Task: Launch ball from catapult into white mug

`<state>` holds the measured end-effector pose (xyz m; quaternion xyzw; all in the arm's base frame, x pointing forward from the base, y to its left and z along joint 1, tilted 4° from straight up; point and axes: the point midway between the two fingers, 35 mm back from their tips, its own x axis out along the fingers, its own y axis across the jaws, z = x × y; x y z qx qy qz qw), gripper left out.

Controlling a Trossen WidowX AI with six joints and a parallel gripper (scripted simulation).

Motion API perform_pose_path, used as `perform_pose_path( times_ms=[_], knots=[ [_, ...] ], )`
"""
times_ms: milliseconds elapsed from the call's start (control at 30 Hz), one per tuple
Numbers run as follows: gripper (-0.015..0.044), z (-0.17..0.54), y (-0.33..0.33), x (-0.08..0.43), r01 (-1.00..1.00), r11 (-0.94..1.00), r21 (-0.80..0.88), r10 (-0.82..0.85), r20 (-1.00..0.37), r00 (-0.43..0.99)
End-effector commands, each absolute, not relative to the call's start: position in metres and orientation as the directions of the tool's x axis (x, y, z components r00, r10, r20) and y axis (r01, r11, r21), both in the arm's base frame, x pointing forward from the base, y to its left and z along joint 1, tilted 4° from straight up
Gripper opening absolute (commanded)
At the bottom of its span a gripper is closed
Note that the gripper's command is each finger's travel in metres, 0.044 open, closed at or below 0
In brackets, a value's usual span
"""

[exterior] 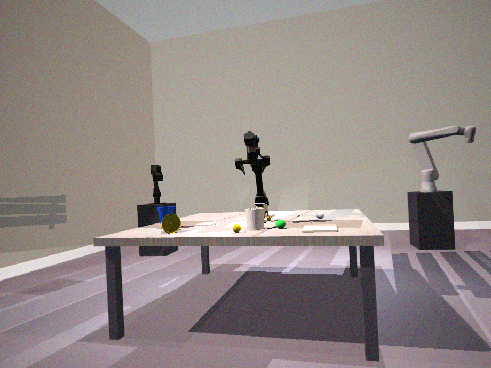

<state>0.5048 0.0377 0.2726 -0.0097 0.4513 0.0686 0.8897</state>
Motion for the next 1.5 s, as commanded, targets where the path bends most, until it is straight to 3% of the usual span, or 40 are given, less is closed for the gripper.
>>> perform_pose_path(
  times_ms=[0, 133, 700, 1100, 1467],
  knots=[
    [0.0440, 0.270, 0.038, 0.507, -0.135, 0.990, 0.046, 0.117, -0.805, 0.581],
    [0.0440, 0.270, 0.038, 0.507, -0.135, 0.990, 0.046, 0.117, -0.805, 0.581],
    [0.0000, 0.270, 0.038, 0.507, -0.135, 0.990, 0.046, 0.117, -0.805, 0.581],
    [0.0000, 0.268, 0.041, 0.505, -0.144, 0.989, 0.038, 0.115, -0.812, 0.572],
    [0.0000, 0.229, 0.080, 0.461, -0.315, 0.945, -0.088, 0.055, -0.906, 0.421]
  ],
)
